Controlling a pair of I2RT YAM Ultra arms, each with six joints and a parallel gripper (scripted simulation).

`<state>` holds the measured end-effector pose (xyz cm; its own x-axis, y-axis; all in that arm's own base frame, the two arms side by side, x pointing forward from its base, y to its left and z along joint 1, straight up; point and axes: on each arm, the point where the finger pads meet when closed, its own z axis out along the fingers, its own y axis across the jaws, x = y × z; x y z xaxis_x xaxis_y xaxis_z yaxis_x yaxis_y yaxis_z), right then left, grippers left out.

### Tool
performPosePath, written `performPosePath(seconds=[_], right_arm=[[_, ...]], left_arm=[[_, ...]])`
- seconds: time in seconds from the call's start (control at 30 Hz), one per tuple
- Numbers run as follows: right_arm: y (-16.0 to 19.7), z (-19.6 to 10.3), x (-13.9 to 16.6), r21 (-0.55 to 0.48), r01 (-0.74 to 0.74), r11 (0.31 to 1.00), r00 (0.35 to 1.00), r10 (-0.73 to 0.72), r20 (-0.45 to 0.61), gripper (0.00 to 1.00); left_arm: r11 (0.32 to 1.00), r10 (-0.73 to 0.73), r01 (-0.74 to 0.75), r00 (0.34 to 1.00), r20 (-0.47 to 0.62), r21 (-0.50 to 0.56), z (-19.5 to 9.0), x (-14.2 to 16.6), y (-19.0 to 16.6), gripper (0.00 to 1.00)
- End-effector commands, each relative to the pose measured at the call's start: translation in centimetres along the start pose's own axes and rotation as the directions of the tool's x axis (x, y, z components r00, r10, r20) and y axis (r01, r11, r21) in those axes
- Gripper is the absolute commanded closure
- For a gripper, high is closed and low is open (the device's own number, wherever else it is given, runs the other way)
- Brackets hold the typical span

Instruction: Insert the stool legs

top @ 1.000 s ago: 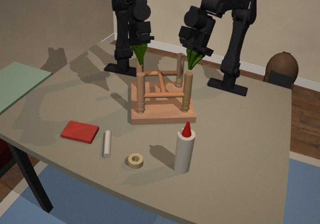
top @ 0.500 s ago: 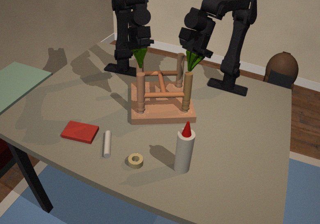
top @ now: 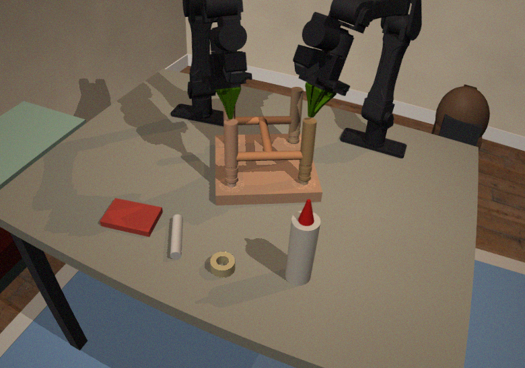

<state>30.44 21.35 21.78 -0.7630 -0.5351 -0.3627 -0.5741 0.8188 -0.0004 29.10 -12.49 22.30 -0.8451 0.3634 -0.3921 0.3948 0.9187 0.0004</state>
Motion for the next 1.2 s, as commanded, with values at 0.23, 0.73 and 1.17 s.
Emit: performPosePath(seconds=[0.23, 0.73, 1.17], right_arm=[[-0.2, -1.7, -1.4, 0.000, -0.006, 1.000, 0.996, 0.006, 0.094, 1.00], [-0.2, -1.3, -0.6, 0.001, -0.005, 1.000, 0.999, 0.005, 0.054, 1.00], [0.0, 3.0, 3.9, 0.001, -0.001, 1.000, 0.986, 0.001, -0.167, 1.00]], left_arm=[[1.000, 0.000, 0.000, 0.997, -0.076, 0.000, 1.4, 1.6, 0.0, 1.00], [1.000, 0.000, 0.000, 0.997, -0.078, -0.007, 1.9, 1.8, 0.1, 1.00], [1.000, 0.000, 0.000, 0.980, -0.200, 0.001, 3.1, 4.7, 0.0, 1.00]])
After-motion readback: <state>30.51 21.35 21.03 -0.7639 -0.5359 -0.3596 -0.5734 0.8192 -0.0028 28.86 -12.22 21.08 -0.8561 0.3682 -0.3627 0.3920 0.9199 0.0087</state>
